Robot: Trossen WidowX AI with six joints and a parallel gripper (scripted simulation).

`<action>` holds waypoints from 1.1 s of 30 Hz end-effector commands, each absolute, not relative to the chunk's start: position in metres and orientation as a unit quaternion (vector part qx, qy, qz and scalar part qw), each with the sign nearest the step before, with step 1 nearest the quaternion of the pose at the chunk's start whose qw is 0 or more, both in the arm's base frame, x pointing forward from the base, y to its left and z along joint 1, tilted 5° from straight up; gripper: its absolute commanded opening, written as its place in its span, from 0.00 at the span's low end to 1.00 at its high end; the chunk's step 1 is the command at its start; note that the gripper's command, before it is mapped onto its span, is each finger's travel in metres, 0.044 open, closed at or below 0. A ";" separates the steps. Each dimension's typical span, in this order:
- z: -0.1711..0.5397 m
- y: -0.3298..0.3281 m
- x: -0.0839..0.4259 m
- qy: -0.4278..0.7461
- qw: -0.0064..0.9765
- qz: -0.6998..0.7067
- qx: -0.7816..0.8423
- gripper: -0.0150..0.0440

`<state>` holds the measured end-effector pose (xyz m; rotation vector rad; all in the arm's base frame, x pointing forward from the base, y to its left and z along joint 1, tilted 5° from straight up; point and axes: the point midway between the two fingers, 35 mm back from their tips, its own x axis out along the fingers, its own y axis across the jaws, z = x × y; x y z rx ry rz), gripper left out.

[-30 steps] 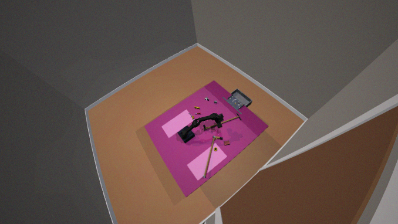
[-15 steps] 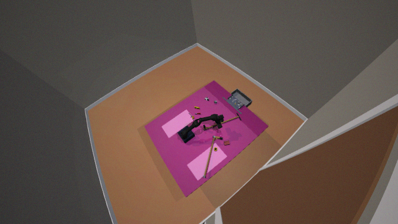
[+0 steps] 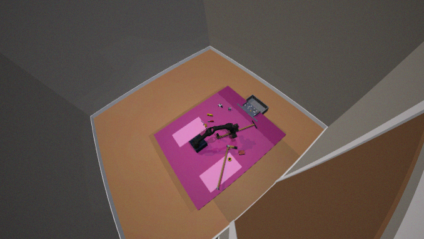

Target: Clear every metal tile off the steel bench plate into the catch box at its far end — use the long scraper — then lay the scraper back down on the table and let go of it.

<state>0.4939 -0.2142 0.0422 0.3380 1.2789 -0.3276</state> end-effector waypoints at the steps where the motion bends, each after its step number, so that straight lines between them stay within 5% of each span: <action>1: 0.028 -0.212 0.493 0.596 0.774 -0.146 0.156 0.25; 33: -0.053 -0.203 0.487 0.613 0.764 -0.133 0.153 0.25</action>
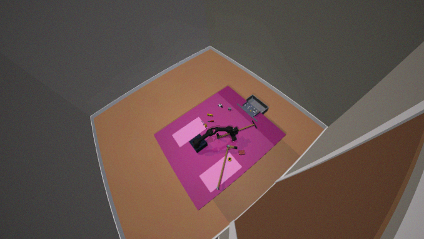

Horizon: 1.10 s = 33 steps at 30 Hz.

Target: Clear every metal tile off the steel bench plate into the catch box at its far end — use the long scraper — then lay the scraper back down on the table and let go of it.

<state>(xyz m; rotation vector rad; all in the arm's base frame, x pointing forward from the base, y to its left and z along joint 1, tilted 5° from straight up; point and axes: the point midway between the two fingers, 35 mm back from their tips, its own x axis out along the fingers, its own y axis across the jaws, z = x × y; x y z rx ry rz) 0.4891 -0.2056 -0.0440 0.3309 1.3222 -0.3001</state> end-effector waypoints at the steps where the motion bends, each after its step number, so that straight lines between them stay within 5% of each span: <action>1: -0.054 -0.203 0.487 0.613 0.764 -0.133 0.153 0.25; 33: -0.051 -0.177 0.500 0.613 0.764 -0.132 0.153 0.25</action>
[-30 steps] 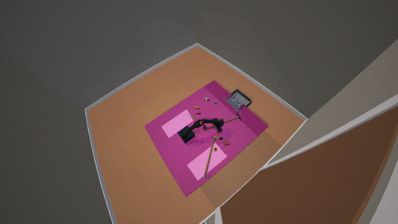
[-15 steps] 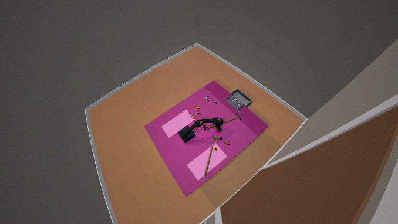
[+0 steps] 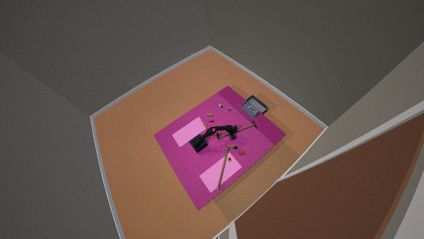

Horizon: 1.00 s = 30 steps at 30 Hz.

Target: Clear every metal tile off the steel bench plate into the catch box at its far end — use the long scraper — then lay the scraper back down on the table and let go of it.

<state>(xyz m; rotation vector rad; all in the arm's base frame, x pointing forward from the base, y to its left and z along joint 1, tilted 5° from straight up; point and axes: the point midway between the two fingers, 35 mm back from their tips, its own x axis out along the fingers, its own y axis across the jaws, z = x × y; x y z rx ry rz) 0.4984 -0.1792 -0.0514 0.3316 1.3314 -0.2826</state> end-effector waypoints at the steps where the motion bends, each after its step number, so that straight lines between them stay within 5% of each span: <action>1: -0.051 -0.176 0.500 0.613 0.764 -0.132 0.154 0.25; 30: -0.049 -0.149 0.511 0.613 0.764 -0.131 0.154 0.25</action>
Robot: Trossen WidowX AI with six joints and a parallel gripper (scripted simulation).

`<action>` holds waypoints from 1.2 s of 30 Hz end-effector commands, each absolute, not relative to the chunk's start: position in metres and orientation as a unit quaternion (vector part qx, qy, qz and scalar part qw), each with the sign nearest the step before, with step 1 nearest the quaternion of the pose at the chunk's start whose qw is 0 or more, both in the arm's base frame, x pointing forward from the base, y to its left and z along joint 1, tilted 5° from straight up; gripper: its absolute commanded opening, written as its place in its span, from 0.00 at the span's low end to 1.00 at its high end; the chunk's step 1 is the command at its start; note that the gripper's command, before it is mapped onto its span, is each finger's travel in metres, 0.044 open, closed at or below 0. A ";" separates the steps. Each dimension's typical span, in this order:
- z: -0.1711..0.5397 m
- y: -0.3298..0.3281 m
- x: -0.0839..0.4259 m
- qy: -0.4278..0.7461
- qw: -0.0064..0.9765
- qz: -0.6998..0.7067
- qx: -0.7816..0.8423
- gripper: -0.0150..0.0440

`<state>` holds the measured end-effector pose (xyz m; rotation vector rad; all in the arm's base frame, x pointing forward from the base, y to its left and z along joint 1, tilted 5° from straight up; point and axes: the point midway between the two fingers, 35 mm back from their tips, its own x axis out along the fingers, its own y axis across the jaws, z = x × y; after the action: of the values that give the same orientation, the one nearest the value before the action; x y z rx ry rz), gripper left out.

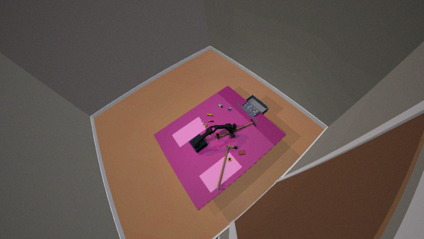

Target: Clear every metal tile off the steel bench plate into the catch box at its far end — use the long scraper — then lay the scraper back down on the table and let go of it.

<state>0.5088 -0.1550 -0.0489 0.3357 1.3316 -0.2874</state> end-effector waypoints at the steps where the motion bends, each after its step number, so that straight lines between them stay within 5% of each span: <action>1: -0.049 -0.148 0.511 0.613 0.764 -0.131 0.154 0.25; 36: 0.020 -0.145 0.515 0.612 0.764 -0.133 0.155 0.25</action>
<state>0.5150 -0.1446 0.0078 0.3393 1.3322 -0.2931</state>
